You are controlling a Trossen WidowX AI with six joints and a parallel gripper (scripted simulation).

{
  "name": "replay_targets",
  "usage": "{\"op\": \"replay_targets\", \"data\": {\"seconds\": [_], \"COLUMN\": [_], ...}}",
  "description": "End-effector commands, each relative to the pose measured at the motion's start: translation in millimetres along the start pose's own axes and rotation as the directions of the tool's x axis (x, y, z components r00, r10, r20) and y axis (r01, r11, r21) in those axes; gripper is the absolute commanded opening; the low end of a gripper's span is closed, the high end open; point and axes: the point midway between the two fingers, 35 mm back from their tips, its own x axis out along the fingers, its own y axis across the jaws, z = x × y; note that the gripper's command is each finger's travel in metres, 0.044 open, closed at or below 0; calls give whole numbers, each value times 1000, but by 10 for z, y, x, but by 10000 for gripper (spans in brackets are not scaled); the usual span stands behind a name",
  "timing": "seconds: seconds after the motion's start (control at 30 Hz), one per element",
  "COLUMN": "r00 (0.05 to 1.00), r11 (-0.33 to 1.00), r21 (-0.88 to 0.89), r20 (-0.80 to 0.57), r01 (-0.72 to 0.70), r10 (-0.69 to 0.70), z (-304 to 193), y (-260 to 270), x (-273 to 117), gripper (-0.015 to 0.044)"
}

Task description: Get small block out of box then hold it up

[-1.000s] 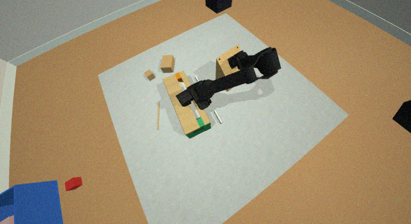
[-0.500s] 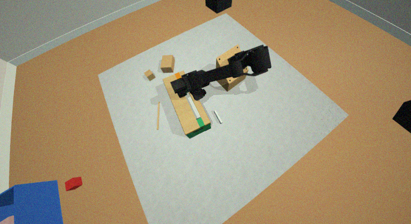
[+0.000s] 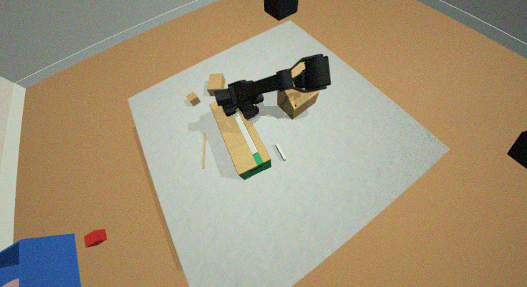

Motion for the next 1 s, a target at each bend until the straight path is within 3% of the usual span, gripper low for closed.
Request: {"op": "replay_targets", "data": {"seconds": [0.0, 0.17, 0.4, 0.57, 0.63, 0.7, 0.8, 0.97], "r00": [1000, 1000, 1000, 1000, 999, 997, 997, 994], "r11": [1000, 1000, 1000, 1000, 999, 984, 902, 600], "r21": [-4, -4, -1, 9, 12, 162, 425, 799], "r20": [-1, -1, -2, 0, -26, -34, -10, 32], "r01": [-8, -8, -3, 3, 35, 68, 73, 36], "r10": [8, 8, 3, -3, -34, -64, -77, -101], "z": [-67, -75, -251, -259, -372, -471, -497, -541], "y": [15, 11, -8, -19, -12, 11, 39, 88], "x": [52, 28, -538, -504, -552, -584, -573, -556], "gripper": [400, 400, 400, 400, 348, 295, 285, 285]}}
